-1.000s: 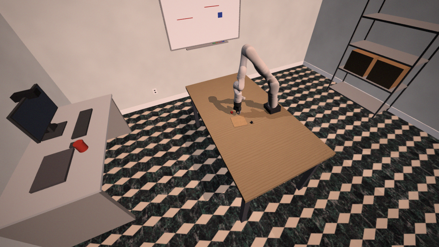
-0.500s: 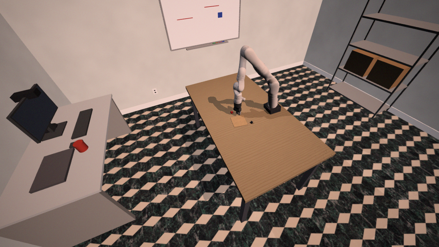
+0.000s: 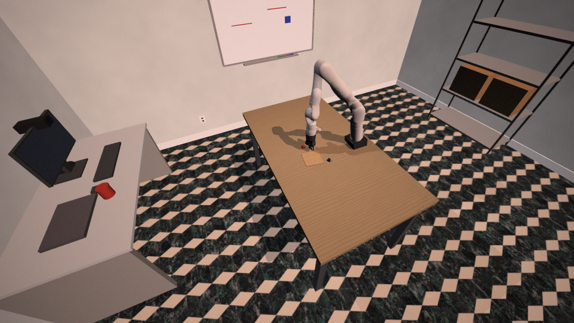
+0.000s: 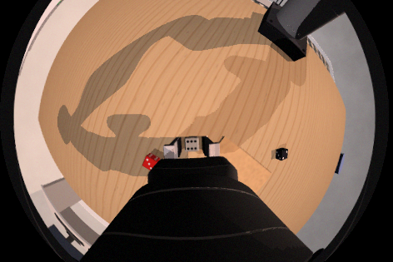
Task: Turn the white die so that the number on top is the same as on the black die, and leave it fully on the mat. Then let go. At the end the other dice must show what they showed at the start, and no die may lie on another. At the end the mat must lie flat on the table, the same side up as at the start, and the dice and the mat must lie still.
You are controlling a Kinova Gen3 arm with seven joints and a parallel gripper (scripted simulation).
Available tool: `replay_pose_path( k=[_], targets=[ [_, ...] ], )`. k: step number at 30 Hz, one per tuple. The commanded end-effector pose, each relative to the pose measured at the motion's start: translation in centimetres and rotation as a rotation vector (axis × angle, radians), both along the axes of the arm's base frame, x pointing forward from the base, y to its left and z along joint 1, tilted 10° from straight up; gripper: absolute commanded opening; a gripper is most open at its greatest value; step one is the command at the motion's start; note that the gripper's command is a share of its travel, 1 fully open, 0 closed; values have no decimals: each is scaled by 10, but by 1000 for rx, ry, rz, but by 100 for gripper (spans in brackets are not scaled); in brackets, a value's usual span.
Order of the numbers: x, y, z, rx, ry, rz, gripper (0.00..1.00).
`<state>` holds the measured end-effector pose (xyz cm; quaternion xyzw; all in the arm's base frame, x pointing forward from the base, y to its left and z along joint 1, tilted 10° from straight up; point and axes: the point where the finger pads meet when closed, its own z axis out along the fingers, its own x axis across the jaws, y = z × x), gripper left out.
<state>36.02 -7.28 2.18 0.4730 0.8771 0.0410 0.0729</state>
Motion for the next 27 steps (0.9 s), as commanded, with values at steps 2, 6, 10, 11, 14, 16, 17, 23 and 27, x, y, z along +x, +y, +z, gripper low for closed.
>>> replay_pose_path(
  k=[2, 6, 10, 11, 14, 16, 17, 23, 27],
  targets=[
    [0, 0, 0, 0, -1, 0, 70],
    [0, 0, 0, 0, -1, 0, 70],
    [0, 0, 0, 0, -1, 0, 70],
    [0, 0, 0, 0, -1, 0, 70],
    [0, 0, 0, 0, -1, 0, 70],
    [0, 0, 0, 0, -1, 0, 70],
    [0, 0, 0, 0, -1, 0, 40],
    [0, 0, 0, 0, -1, 0, 40],
    [0, 0, 0, 0, -1, 0, 40]
  ],
)
